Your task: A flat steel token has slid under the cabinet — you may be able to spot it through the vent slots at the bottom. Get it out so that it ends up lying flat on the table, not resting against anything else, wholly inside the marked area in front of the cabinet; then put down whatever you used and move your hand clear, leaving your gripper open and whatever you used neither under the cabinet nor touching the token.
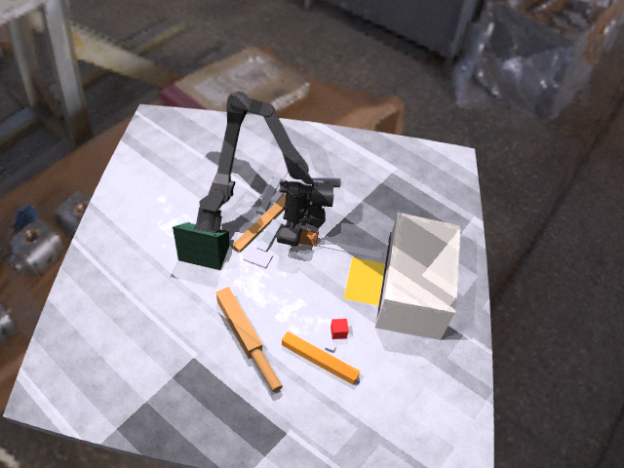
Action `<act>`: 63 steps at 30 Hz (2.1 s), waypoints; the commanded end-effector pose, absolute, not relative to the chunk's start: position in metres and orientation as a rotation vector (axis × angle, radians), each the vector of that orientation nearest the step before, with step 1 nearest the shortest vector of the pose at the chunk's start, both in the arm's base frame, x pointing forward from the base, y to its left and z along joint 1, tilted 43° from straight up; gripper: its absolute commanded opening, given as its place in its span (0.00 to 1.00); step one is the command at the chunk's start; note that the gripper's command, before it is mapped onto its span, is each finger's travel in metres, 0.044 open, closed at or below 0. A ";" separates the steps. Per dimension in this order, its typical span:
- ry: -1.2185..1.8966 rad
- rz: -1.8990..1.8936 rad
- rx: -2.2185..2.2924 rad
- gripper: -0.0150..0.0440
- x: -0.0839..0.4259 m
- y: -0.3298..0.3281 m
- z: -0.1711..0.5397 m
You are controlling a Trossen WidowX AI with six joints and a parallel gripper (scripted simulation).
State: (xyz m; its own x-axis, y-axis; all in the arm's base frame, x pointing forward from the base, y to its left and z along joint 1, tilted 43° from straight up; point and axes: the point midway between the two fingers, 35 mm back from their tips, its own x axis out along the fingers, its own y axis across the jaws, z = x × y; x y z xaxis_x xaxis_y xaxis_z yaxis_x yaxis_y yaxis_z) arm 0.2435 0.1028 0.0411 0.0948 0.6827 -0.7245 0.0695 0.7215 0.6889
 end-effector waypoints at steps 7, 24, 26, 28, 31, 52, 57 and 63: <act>1.431 0.493 0.686 0.25 0.257 0.101 0.042; 1.434 0.485 0.694 0.25 0.277 0.097 0.041; 1.434 0.485 0.694 0.25 0.280 0.097 0.041; 1.434 0.484 0.695 0.25 0.282 0.097 0.041; 1.434 0.484 0.695 0.25 0.286 0.096 0.041; 1.433 0.482 0.696 0.25 0.309 0.092 0.041; 1.433 0.482 0.696 0.25 0.315 0.091 0.041; 1.433 0.482 0.696 0.25 0.321 0.090 0.041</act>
